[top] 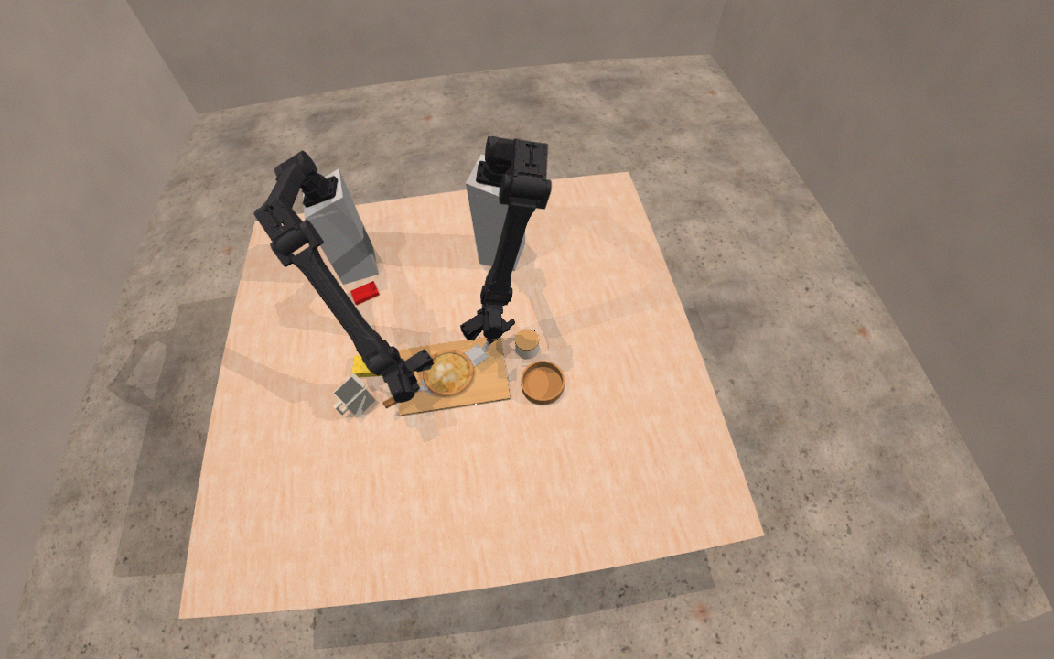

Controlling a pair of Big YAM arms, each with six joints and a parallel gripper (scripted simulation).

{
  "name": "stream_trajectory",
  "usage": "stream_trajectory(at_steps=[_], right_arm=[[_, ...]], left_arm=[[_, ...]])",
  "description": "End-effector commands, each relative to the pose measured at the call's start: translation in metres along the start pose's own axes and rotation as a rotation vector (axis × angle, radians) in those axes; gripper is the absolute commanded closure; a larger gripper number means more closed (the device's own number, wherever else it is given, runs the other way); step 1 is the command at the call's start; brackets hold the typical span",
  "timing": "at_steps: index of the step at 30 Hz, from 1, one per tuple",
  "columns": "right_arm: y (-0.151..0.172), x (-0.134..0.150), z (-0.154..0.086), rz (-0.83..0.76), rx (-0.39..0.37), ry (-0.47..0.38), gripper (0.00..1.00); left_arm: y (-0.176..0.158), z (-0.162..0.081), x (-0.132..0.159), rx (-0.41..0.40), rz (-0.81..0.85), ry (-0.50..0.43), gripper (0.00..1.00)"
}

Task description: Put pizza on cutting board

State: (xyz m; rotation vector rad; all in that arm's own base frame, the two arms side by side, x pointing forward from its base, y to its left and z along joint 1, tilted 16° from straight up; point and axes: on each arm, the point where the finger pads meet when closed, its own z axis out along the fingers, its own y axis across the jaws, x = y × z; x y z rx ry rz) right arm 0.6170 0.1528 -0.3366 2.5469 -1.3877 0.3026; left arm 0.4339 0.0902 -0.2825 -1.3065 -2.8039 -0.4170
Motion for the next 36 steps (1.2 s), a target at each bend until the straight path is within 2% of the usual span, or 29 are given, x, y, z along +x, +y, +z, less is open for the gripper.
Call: stream_trajectory(at_steps=[1,3,4,5,8,10,12,13,16,17,26,29,30,32,36], right_arm=[[-0.022,0.021,-0.003,0.021,0.054,0.007,0.94],[-0.018,0.02,0.001,0.015,0.044,0.006,0.94],[-0.006,0.006,0.006,0.0,0.027,0.001,0.94],[-0.021,0.002,-0.019,0.021,0.061,0.009,0.94],[-0.032,0.002,-0.032,-0.021,0.065,0.011,0.94],[-0.034,0.014,-0.03,0.009,0.07,0.012,0.94],[-0.034,0.014,-0.03,0.009,0.07,0.012,0.94],[-0.028,0.01,-0.02,-0.001,0.057,0.009,0.94],[-0.029,0.01,-0.023,-0.002,0.057,0.009,0.94],[-0.029,0.009,-0.023,-0.002,0.058,0.009,0.94],[-0.032,0.014,-0.022,0.007,0.072,0.013,0.94],[-0.031,0.014,-0.022,0.008,0.07,0.013,0.94],[-0.024,0.01,-0.016,0.01,0.059,0.009,0.94],[-0.023,0.013,-0.017,0.004,0.066,0.012,0.94],[-0.019,0.013,-0.019,0.006,0.052,0.008,0.94]], left_arm=[[-0.009,0.01,0.01,0.011,0.003,0.008,0.94],[-0.009,0.001,0.001,0.006,0.008,0.001,0.94],[-0.002,-0.006,-0.006,-0.005,0.006,-0.001,0.94],[0.01,-0.01,-0.013,-0.025,0.019,-0.016,0.94],[0.017,-0.009,-0.007,-0.023,-0.002,-0.014,0.94],[0.017,-0.009,-0.007,-0.023,-0.005,-0.015,0.94],[0.017,-0.009,-0.007,-0.023,-0.005,-0.015,0.94],[0.006,-0.006,-0.003,-0.017,-0.009,-0.01,0.94],[0.009,-0.009,-0.003,-0.017,-0.006,-0.011,0.94],[0.013,-0.018,-0.017,-0.021,-0.022,0.014,0.94],[0.018,-0.043,-0.029,-0.027,-0.029,0.179,0.94],[0.021,-0.041,-0.025,-0.033,-0.008,0.18,0.94],[0.016,-0.039,-0.016,-0.015,-0.034,0.226,0.94],[0.016,-0.051,-0.03,-0.028,-0.032,0.252,0.94],[0.008,-0.042,-0.029,-0.016,0.003,0.257,0.94]])
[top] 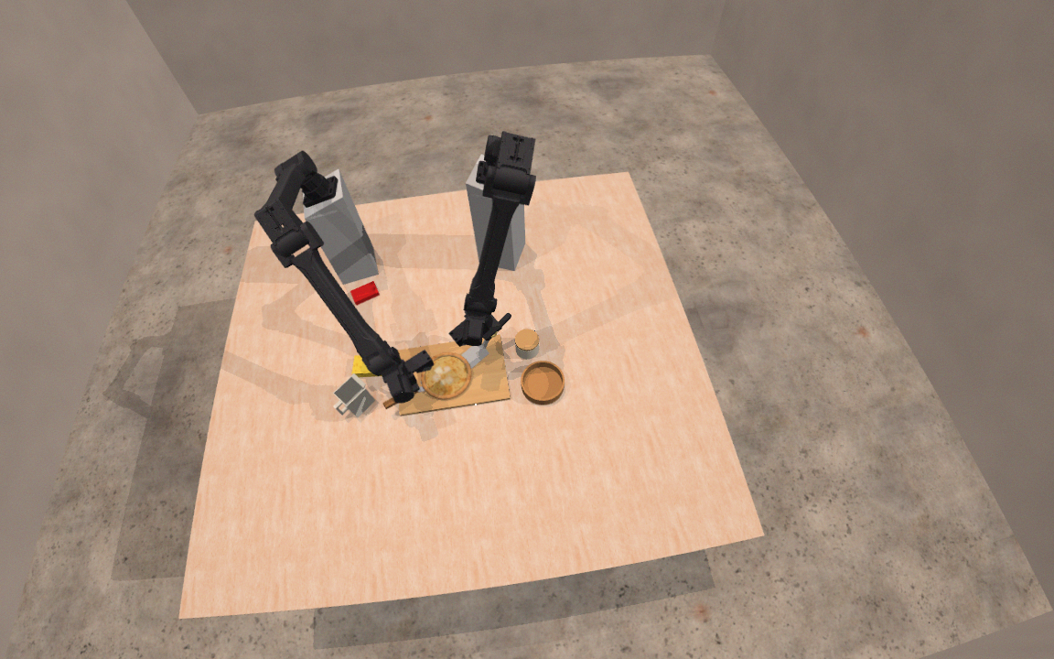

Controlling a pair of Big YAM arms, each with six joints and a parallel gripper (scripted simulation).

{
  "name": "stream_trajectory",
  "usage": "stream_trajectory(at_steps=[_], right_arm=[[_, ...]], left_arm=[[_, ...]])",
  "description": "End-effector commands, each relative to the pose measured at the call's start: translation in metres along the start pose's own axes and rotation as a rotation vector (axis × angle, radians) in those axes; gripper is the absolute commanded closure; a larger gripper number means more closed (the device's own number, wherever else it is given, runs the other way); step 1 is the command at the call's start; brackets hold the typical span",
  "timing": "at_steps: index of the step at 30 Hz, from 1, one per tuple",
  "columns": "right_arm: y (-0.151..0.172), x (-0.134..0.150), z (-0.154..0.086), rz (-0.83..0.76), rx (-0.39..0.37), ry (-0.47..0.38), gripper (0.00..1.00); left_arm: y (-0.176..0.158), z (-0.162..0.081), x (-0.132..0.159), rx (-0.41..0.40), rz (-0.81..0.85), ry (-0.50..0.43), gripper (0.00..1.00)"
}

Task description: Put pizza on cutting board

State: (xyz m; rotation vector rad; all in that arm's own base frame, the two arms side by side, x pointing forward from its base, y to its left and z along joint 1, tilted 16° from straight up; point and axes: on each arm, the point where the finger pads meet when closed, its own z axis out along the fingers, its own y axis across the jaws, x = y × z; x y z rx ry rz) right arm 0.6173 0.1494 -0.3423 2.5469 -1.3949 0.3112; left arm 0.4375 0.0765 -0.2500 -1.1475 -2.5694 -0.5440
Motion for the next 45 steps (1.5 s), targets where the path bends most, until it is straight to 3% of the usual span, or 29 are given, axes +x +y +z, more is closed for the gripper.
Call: stream_trajectory(at_steps=[1,5,6,45], right_arm=[[-0.02,0.012,-0.025,-0.001,0.043,0.004,0.94],[-0.017,0.009,-0.022,-0.004,0.038,0.003,0.94],[-0.016,0.009,-0.021,-0.004,0.039,0.003,0.94],[-0.018,0.004,-0.016,-0.002,0.04,0.004,0.94]], left_arm=[[0.006,-0.013,-0.017,-0.022,-0.002,-0.024,0.94],[0.008,-0.009,-0.012,-0.018,-0.015,-0.022,0.94],[0.01,-0.012,0.002,-0.019,-0.01,-0.025,0.94],[0.013,0.0,0.049,-0.025,-0.012,-0.017,0.94]])
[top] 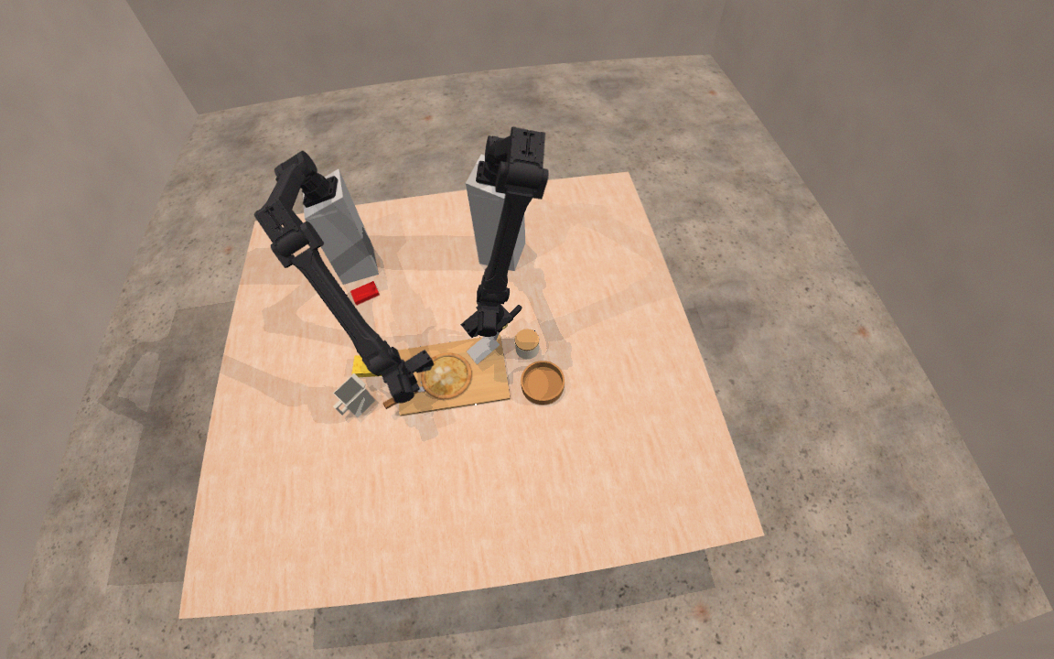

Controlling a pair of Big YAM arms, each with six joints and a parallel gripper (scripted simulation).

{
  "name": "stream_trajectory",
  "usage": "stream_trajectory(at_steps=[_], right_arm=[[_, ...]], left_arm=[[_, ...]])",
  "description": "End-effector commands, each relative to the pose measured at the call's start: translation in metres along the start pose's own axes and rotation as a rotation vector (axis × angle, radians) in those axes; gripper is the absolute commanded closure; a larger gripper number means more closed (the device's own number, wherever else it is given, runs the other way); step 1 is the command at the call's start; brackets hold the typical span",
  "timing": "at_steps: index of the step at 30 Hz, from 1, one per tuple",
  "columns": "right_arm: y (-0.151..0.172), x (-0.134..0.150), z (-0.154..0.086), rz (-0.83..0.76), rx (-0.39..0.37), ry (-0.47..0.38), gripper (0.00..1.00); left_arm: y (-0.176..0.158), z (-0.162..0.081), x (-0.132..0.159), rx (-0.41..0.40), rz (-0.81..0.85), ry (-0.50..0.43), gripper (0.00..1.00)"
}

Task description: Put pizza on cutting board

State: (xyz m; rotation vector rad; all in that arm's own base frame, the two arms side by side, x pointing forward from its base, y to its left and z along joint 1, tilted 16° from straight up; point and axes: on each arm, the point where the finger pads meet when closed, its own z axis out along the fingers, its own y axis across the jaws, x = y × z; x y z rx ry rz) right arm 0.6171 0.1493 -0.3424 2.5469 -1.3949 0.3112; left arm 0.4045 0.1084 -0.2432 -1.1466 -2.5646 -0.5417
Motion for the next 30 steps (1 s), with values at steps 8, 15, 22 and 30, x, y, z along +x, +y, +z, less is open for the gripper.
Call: stream_trajectory(at_steps=[8,15,22,30], right_arm=[[-0.012,-0.002,-0.01,-0.018,0.027,0.0,0.94],[-0.01,-0.003,-0.009,-0.021,0.023,-0.001,0.94],[-0.029,-0.016,-0.046,0.022,0.066,0.096,0.94],[-0.023,-0.029,-0.056,0.017,0.062,0.227,0.94]], left_arm=[[0.017,-0.007,0.017,-0.025,-0.017,-0.02,0.94],[0.014,-0.007,0.017,-0.026,-0.009,-0.021,0.94],[0.02,-0.005,0.014,-0.032,-0.018,-0.025,0.94],[0.02,-0.005,0.013,-0.032,-0.015,-0.025,0.94]])
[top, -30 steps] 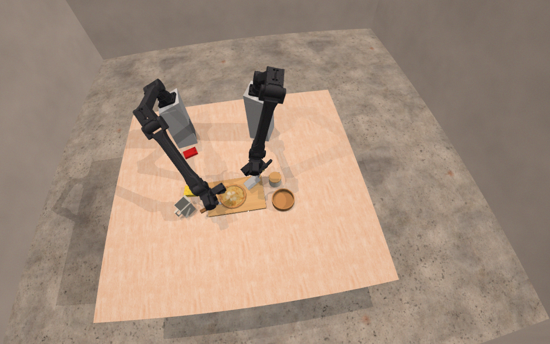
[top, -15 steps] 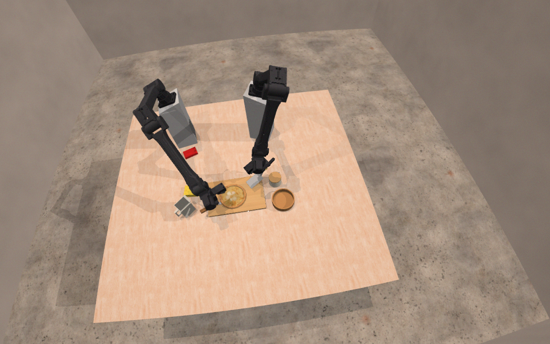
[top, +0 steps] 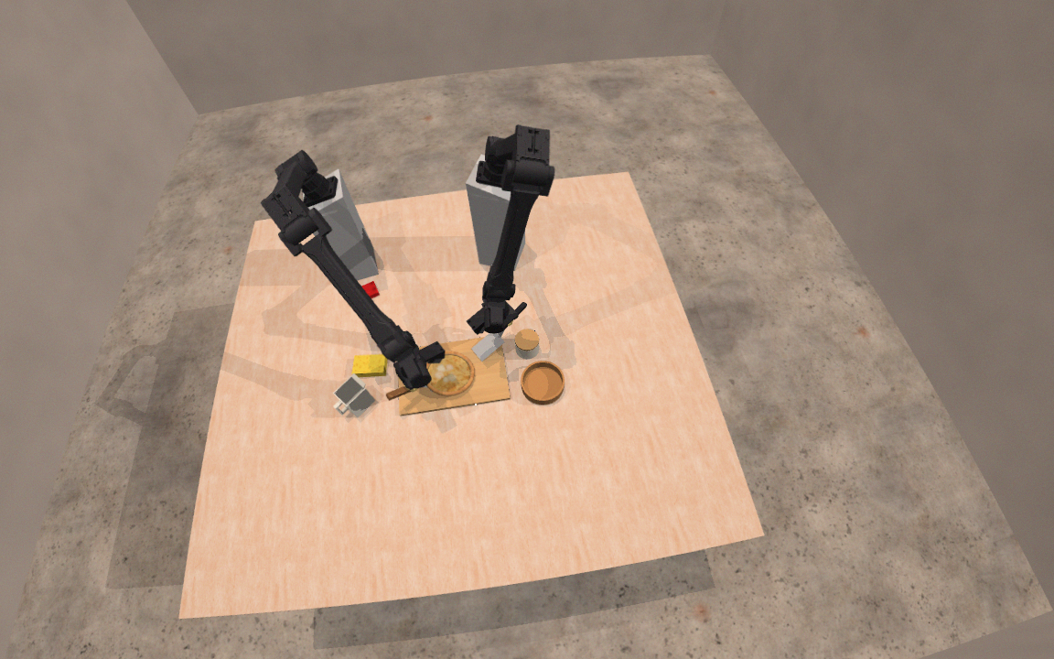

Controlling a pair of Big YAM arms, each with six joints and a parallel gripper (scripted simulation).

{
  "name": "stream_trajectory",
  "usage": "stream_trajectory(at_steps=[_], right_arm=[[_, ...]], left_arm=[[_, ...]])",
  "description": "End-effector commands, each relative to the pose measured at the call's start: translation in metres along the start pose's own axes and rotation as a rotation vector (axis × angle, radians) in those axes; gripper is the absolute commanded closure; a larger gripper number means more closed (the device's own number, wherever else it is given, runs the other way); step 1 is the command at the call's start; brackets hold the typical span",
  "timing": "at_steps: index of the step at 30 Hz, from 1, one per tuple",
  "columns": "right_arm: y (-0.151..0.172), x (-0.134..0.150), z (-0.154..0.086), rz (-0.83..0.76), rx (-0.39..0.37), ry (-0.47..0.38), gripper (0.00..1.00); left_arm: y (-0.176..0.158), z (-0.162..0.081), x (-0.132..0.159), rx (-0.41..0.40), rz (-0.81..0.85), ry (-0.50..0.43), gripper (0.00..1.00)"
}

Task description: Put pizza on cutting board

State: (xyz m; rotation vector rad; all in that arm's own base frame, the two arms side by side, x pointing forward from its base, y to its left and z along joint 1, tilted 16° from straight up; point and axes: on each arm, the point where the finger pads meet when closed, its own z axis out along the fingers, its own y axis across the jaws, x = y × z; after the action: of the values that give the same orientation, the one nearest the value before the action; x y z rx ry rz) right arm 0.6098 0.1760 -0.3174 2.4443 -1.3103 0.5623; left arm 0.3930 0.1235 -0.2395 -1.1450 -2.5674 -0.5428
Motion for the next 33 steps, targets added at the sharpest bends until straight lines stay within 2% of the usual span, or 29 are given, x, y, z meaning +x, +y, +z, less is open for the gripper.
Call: stream_trajectory(at_steps=[1,3,4,5,6,7,8,11,12,14,20,21,23,24,33], right_arm=[[-0.009,-0.001,-0.015,0.011,0.024,0.025,0.94],[-0.009,-0.001,-0.015,0.011,0.024,0.025,0.94],[-0.015,0.015,-0.02,0.045,0.03,0.051,0.94],[-0.03,0.019,-0.038,0.052,0.049,0.07,0.94],[-0.036,0.006,-0.048,0.036,0.063,0.081,0.94],[-0.022,0.019,-0.023,0.035,0.025,0.069,0.94],[-0.02,0.01,-0.018,0.035,0.022,0.07,0.94],[-0.015,0.007,-0.02,0.035,0.026,0.067,0.94],[-0.018,0.026,-0.02,0.024,0.034,0.069,0.94],[-0.024,0.037,-0.026,0.035,0.046,0.076,0.94],[-0.016,0.04,-0.021,0.034,0.026,0.071,0.94],[-0.019,0.03,-0.021,0.011,0.035,0.077,0.94],[-0.017,0.031,-0.023,0.005,0.035,0.079,0.94],[-0.02,0.045,-0.02,0.026,0.037,0.08,0.94],[-0.03,0.067,-0.02,0.046,0.056,0.077,0.94]], left_arm=[[0.018,-0.01,-0.006,-0.031,-0.014,-0.024,0.94],[0.018,-0.01,-0.006,-0.031,-0.014,-0.024,0.94],[0.018,-0.01,-0.006,-0.031,-0.014,-0.024,0.94],[0.018,-0.01,-0.006,-0.031,-0.012,-0.024,0.94],[0.018,-0.01,-0.006,-0.031,-0.012,-0.024,0.94],[0.018,-0.01,-0.006,-0.031,-0.012,-0.024,0.94],[0.018,-0.01,-0.007,-0.03,-0.012,-0.023,0.94],[0.018,-0.01,-0.007,-0.03,-0.012,-0.023,0.94],[0.018,-0.01,-0.007,-0.03,-0.012,-0.023,0.94],[0.018,-0.01,-0.007,-0.03,-0.012,-0.023,0.94],[0.018,-0.01,-0.007,-0.03,-0.012,-0.023,0.94],[0.018,-0.01,-0.007,-0.03,-0.012,-0.023,0.94],[0.018,-0.009,-0.007,-0.03,-0.012,-0.023,0.94],[0.018,-0.009,-0.007,-0.03,-0.012,-0.023,0.94],[0.017,-0.009,-0.006,-0.03,-0.012,-0.023,0.94]])
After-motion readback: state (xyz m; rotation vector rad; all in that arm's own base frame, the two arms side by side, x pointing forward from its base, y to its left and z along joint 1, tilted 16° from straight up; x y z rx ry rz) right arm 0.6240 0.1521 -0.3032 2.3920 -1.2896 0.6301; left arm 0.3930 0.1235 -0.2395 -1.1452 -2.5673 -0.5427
